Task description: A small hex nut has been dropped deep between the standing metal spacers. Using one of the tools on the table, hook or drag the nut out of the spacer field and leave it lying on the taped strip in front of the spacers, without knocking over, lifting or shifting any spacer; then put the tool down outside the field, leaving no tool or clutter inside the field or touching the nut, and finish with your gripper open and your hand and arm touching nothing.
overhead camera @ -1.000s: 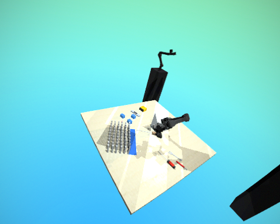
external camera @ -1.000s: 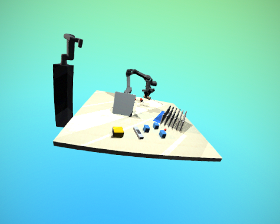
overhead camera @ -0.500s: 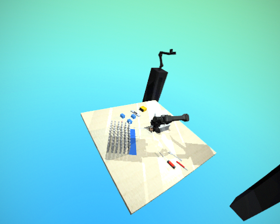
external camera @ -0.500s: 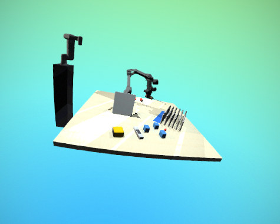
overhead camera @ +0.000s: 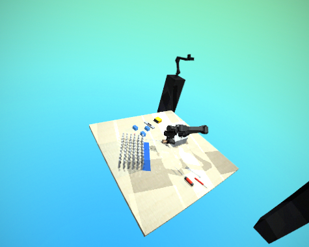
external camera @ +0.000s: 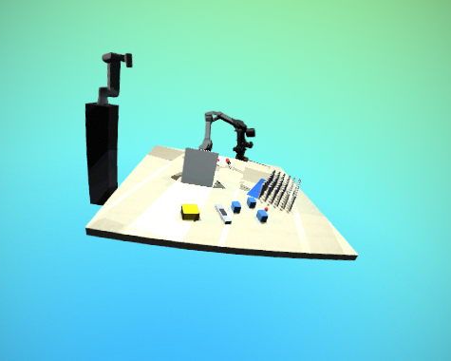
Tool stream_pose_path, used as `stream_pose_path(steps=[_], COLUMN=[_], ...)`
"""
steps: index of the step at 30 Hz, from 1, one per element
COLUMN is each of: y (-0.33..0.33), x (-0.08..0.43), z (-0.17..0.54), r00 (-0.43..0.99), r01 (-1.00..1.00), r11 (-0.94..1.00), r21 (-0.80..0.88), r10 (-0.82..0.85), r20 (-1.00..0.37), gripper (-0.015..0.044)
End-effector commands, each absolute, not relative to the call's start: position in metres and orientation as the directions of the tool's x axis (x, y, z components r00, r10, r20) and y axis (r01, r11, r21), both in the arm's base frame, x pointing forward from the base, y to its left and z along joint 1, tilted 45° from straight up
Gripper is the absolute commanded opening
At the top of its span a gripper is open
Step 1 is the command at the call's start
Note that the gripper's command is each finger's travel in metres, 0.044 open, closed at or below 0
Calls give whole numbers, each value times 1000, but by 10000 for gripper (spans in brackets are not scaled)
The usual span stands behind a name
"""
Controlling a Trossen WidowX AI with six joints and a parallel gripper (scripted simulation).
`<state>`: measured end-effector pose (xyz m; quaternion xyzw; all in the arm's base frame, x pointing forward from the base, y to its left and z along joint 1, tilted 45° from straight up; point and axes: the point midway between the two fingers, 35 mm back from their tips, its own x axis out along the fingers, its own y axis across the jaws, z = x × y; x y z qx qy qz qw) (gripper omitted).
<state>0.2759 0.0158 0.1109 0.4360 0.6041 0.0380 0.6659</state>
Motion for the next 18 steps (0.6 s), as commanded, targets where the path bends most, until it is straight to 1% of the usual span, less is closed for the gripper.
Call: stream_pose_path(steps=[1,10,18], y=[30,67,102], x=[278,282,277], z=[92,53,24], r00=[251,250,255], r01=[485,486,486], r11=[621,623,615], r21=[616,613,622], r10=[576,573,581], r20=[-778,-781,-773], gripper=[0,0,0])
